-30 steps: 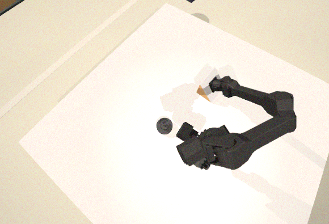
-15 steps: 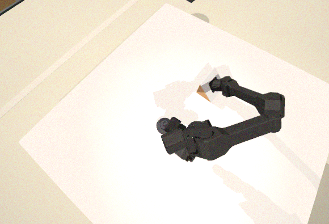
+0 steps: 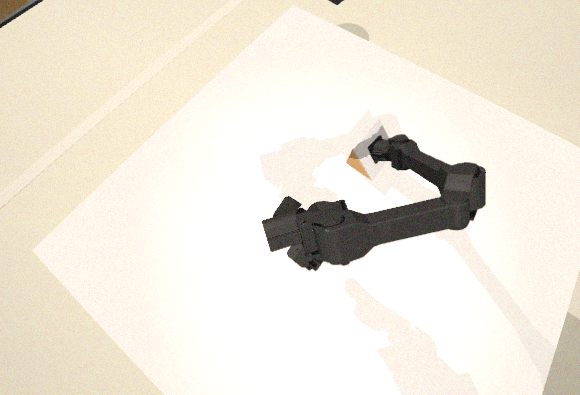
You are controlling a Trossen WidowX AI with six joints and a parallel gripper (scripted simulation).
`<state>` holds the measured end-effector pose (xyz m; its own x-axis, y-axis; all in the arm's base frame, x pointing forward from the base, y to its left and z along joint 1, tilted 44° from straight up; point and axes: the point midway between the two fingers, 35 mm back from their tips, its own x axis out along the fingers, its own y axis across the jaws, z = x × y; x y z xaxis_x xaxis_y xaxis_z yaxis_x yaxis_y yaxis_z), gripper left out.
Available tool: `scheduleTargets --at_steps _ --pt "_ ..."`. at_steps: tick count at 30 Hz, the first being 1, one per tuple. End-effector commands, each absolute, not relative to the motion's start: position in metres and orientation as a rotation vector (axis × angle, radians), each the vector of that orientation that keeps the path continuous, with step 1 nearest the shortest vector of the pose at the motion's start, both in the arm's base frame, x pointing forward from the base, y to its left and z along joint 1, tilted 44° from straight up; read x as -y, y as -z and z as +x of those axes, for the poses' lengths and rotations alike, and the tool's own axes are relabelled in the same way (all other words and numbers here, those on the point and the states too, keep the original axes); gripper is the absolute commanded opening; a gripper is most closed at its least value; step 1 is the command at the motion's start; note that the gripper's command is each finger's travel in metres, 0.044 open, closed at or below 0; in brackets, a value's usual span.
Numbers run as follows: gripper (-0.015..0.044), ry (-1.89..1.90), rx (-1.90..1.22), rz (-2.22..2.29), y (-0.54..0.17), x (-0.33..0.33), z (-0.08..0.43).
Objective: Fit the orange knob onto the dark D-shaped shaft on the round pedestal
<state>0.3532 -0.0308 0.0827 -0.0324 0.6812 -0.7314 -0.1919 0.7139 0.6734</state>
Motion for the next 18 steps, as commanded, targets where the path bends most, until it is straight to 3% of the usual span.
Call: scheduleTargets --at_steps 1,18 --pt "0.0 -0.734 -1.442 0.427 -0.072 0.04 0.353" --pt "0.0 -0.747 -1.453 0.429 -0.024 0.069 0.351"
